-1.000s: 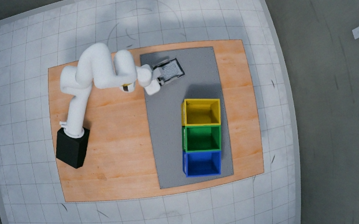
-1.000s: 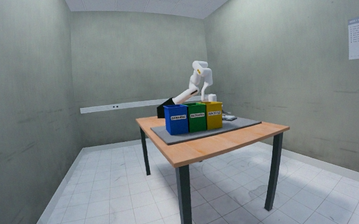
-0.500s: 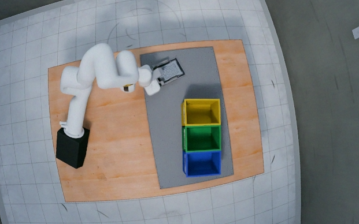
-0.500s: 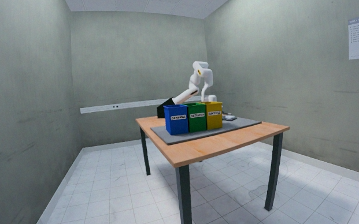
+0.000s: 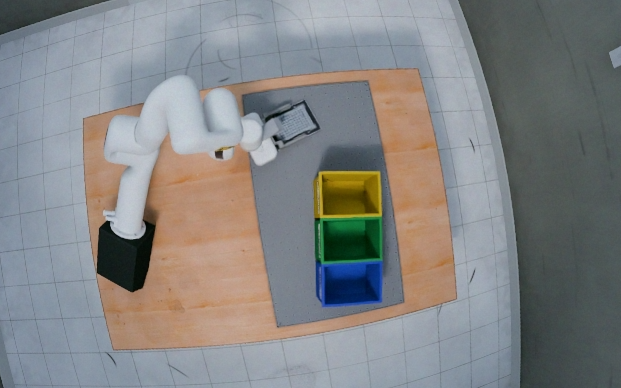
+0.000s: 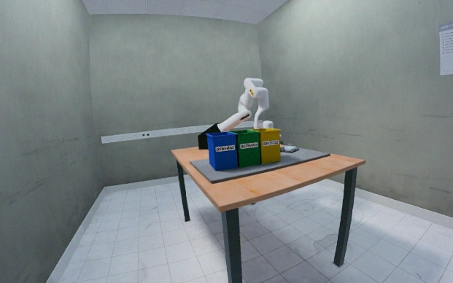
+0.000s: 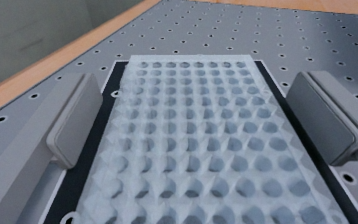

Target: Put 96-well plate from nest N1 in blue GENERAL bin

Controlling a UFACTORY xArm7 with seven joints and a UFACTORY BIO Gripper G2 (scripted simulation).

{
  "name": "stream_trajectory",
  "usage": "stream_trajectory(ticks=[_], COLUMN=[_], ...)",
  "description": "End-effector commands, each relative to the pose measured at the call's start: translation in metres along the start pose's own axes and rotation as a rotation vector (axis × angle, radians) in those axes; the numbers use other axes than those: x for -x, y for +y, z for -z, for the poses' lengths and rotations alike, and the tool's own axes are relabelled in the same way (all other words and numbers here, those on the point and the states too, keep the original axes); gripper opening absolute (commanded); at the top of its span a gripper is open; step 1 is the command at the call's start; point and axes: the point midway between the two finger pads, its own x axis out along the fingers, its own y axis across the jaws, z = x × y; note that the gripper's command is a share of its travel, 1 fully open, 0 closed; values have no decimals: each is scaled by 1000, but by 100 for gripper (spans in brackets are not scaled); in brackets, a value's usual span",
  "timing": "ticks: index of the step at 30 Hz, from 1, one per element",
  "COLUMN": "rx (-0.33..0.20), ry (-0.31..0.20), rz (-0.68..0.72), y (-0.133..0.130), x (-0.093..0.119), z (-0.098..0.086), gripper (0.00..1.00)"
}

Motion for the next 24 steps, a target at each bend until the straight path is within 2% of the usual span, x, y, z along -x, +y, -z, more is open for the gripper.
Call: stream_trajectory(ticks=[1,11,12,24], rx=[1,1,1,1], ry=[-2,-2,-2,-2], rz=[0,0,0,1], y=[0,0,0,0], x=[-1,-1,-1,-1], z=[0,0,0,0], gripper=[37,37,0,0])
